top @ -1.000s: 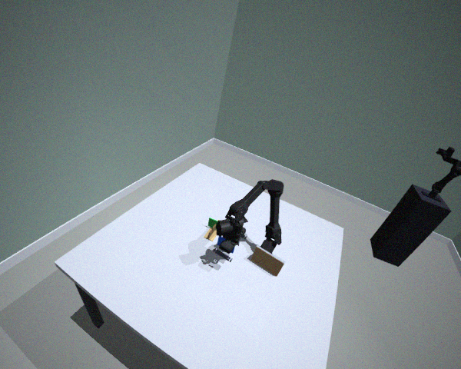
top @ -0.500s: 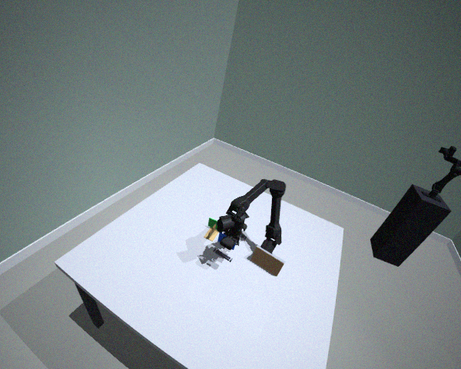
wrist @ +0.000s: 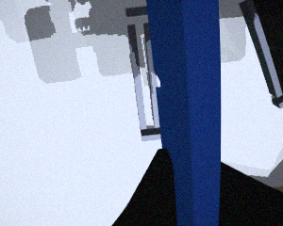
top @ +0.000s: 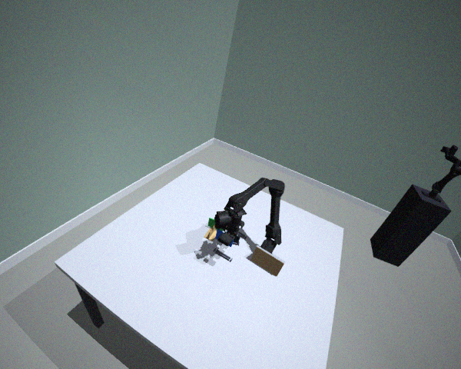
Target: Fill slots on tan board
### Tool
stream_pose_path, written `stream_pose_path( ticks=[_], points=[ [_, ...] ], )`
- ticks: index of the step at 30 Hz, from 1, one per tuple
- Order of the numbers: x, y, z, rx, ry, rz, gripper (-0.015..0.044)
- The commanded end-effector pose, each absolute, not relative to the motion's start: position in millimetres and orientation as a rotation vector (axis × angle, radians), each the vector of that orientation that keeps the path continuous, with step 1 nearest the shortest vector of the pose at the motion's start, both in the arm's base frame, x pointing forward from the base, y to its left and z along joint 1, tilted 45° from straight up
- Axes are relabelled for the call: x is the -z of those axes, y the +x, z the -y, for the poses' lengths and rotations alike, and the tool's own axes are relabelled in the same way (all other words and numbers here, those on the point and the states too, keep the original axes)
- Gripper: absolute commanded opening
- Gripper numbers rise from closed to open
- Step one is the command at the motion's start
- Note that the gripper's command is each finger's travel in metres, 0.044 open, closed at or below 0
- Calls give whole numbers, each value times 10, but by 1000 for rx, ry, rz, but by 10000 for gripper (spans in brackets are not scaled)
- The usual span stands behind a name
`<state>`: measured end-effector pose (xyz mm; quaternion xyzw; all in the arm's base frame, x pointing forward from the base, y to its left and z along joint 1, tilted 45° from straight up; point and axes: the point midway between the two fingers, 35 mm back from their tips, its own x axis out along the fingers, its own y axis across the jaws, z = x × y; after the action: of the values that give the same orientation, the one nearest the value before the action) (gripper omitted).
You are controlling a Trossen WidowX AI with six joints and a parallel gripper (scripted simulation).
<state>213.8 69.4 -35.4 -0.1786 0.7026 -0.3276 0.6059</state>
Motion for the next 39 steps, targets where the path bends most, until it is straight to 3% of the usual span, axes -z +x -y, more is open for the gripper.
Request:
stream_pose_path(
  ticks=[1,39],
  points=[
    [316,2233,-667,746,-409,-1622,0],
    [-2,2882,-160,700,-468,-1640,0]
  ],
)
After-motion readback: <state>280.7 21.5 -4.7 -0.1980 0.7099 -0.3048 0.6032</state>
